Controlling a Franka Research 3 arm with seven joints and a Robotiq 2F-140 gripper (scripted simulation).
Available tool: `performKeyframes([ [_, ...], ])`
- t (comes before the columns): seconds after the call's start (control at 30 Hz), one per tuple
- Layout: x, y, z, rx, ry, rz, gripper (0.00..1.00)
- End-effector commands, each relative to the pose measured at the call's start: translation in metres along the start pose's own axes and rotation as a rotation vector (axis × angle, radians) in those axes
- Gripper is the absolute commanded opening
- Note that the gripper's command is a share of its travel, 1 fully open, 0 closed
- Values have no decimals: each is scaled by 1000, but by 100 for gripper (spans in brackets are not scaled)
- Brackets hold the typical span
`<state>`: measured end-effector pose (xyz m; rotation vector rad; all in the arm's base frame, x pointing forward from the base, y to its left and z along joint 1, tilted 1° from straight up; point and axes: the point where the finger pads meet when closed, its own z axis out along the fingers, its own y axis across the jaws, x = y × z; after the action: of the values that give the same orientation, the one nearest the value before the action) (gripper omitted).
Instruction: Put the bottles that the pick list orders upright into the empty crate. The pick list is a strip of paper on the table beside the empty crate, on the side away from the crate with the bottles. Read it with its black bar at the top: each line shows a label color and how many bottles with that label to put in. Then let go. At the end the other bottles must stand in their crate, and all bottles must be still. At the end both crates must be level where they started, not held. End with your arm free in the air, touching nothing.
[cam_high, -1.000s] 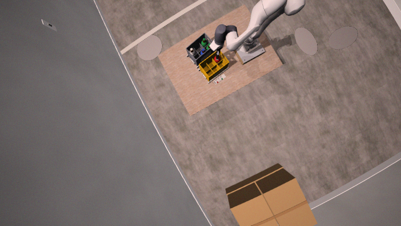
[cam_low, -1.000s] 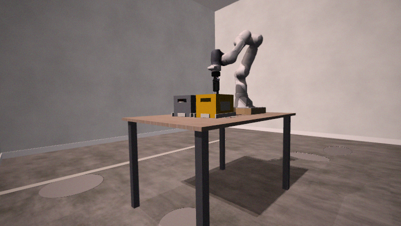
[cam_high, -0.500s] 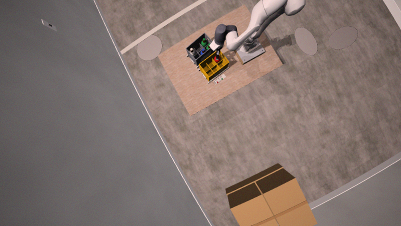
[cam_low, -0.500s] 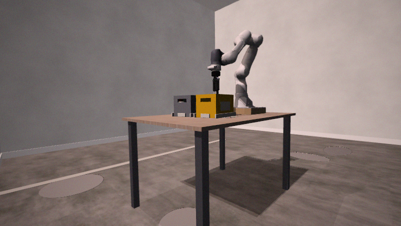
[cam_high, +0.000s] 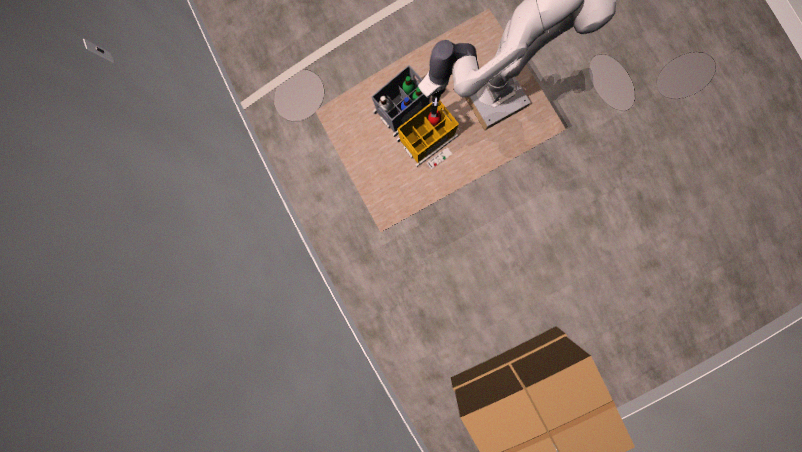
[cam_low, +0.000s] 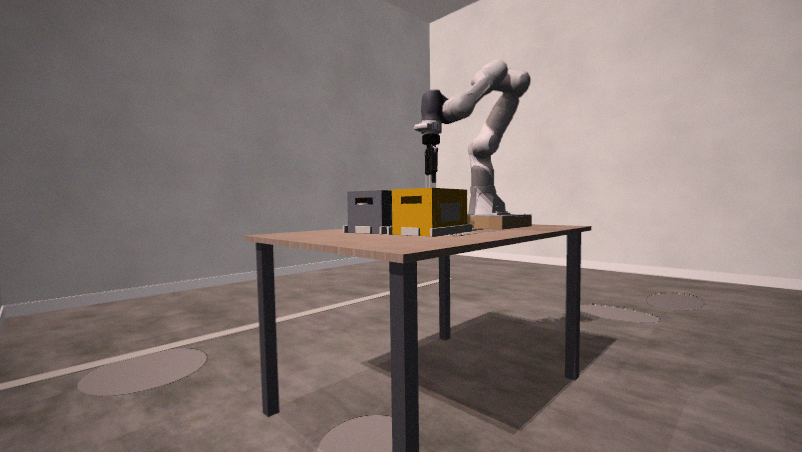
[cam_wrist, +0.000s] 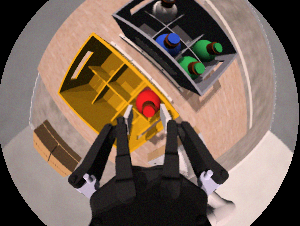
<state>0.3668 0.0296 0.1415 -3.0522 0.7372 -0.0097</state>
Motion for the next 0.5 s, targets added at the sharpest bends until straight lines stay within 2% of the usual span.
performKeyframes([
  [0.0, -5, 1, -9, -5, -17, -7, 38],
  [0.47, -5, 1, -41, -5, -17, -7, 38],
])
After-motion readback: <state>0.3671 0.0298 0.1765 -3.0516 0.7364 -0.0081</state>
